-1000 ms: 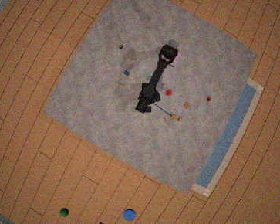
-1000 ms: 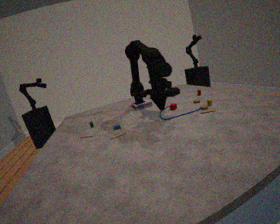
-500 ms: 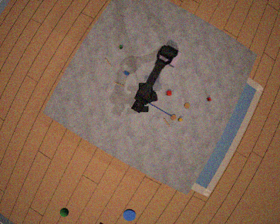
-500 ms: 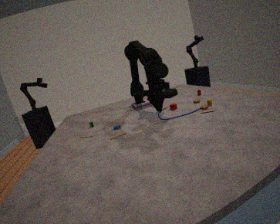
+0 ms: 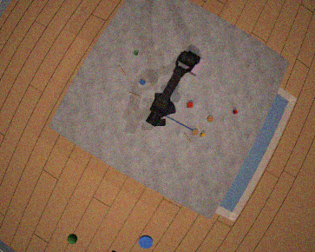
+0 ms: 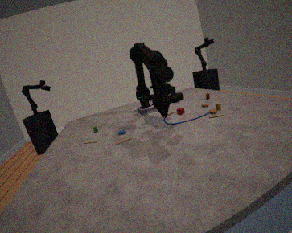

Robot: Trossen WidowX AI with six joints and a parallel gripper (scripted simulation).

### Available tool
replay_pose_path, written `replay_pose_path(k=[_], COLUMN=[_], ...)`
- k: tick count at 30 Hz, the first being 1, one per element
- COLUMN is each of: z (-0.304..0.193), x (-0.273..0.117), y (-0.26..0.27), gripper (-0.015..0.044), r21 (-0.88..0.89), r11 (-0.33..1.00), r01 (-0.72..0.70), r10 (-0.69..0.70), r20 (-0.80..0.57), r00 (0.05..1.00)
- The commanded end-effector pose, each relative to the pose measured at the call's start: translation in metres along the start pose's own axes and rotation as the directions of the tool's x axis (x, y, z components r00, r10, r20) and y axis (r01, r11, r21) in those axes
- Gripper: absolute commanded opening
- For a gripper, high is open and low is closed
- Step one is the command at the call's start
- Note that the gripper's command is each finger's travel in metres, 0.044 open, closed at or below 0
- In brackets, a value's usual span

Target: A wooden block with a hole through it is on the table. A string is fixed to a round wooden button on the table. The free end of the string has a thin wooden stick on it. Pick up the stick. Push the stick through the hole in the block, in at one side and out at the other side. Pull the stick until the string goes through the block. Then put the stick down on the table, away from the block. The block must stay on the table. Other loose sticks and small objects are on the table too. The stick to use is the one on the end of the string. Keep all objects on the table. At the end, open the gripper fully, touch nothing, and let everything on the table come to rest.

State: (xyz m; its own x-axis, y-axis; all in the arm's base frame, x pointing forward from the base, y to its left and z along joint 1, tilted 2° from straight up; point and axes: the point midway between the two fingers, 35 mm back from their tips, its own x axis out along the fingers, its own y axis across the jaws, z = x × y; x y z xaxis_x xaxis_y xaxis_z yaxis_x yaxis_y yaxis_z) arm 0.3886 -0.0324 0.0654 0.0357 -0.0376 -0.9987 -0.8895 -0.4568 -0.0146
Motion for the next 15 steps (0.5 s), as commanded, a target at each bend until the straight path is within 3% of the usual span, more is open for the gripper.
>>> replay_pose_path(k=[1, 15], z=[0.001, 0.007], x=[0.004, 0.016], y=[0.004, 0.015], gripper=[0.0000, 0.0000], r21=[-0.007, -0.007], r11=[1.000, 1.000], r01=[-0.007, -0.008], r10=[0.007, 0.008], r20=[-0.005, -0.004], r00=[1.000, 1.000])
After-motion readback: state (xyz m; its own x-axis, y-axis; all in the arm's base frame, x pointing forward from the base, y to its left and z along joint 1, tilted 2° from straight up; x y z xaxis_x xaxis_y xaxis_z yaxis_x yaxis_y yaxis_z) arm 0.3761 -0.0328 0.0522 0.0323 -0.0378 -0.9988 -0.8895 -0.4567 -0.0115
